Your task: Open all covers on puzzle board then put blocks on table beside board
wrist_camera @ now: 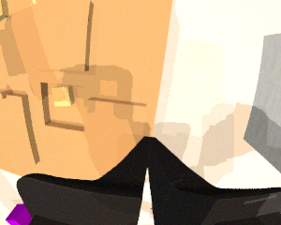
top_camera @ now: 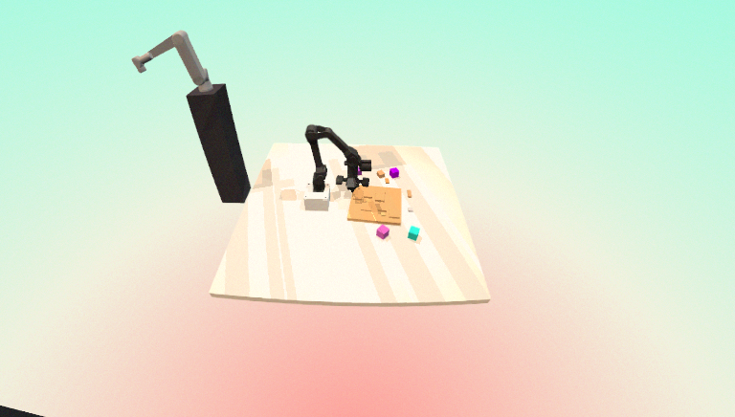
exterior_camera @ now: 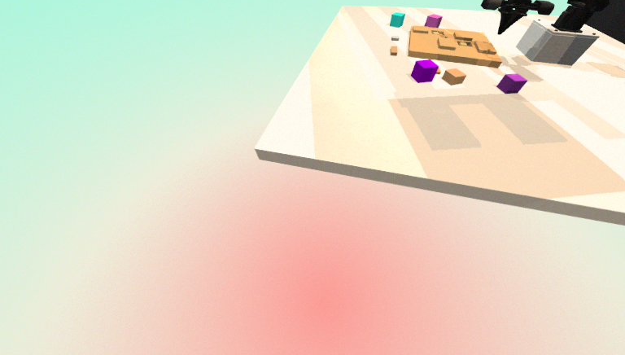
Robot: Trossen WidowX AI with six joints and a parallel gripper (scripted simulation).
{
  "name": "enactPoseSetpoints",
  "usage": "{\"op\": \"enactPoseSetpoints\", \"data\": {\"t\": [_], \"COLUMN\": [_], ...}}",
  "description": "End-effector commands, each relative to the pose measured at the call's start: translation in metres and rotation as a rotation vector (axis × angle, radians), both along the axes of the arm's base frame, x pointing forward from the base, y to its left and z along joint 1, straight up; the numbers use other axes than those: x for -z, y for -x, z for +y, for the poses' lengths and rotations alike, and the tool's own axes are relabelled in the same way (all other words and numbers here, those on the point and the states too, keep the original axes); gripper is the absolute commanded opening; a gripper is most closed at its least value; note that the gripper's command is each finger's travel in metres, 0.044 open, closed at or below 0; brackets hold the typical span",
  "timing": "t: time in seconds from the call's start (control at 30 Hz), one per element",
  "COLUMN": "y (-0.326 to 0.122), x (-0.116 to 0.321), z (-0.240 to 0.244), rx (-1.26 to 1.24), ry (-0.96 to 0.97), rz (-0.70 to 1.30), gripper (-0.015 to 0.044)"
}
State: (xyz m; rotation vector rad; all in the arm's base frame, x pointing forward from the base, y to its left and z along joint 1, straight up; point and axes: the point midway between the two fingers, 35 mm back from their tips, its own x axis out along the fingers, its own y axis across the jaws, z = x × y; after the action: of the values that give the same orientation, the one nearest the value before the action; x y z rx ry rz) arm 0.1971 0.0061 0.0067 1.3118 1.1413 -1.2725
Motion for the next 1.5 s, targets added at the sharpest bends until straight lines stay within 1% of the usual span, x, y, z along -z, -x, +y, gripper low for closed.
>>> {"op": "enactPoseSetpoints", "data": {"t": [0.0,1.2,1.47], "y": [0.002,0.004,-0.002], "x": [0.005,0.04,0.041], "z": [-0.001,-0.001,-0.003], "rx": [0.006,0.006,0.006], "ry": [0.003,0.003,0.003], "rz": [0.006,0.006,0.006], "gripper": [0.0,0.0,0.0]}}
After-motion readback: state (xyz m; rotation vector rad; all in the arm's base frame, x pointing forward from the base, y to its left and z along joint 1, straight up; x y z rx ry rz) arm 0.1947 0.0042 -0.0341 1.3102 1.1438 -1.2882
